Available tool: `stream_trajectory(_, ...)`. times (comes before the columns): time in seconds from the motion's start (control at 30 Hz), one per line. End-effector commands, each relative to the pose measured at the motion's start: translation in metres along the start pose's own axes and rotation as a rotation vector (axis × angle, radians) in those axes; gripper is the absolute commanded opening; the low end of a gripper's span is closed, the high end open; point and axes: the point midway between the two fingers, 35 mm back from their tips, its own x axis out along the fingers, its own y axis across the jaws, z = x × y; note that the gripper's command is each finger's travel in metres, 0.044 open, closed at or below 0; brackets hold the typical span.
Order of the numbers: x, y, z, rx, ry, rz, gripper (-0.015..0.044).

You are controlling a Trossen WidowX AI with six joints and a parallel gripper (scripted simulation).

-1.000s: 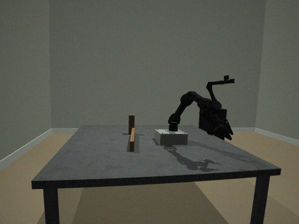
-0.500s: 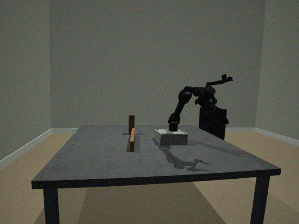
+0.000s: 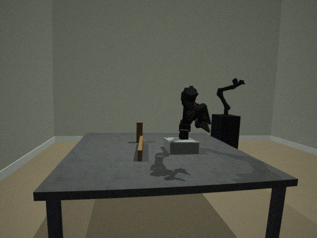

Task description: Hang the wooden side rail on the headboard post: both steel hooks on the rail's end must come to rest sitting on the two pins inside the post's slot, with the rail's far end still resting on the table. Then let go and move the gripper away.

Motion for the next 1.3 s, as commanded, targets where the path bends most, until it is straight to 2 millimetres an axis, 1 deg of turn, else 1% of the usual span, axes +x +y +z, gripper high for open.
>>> stream_trajectory(0.0, -0.027, 0.001, 0.036, -0.146, -0.074, 0.030, 0.0440)
stream_trajectory(0.17, -0.061, 0.000, 0.077, -0.326, -0.167, 0.048, 0.0440)
stream_trajectory(0.3, -0.090, -0.005, 0.109, -0.471, -0.247, 0.044, 0.0440)
stream_trajectory(0.47, -0.127, -0.017, 0.146, -0.650, -0.349, 0.016, 0.0440)
stream_trajectory(0.63, -0.165, -0.033, 0.180, -0.826, -0.449, -0.040, 0.0440)
stream_trajectory(0.8, -0.204, -0.055, 0.210, -0.997, -0.540, -0.125, 0.0440)
stream_trajectory(0.93, -0.234, -0.076, 0.231, -1.131, -0.604, -0.214, 0.0440)
stream_trajectory(1.1, -0.272, -0.107, 0.254, -1.294, -0.667, -0.352, 0.0440)
stream_trajectory(1.27, -0.309, -0.142, 0.271, -1.446, -0.703, -0.514, 0.0440)
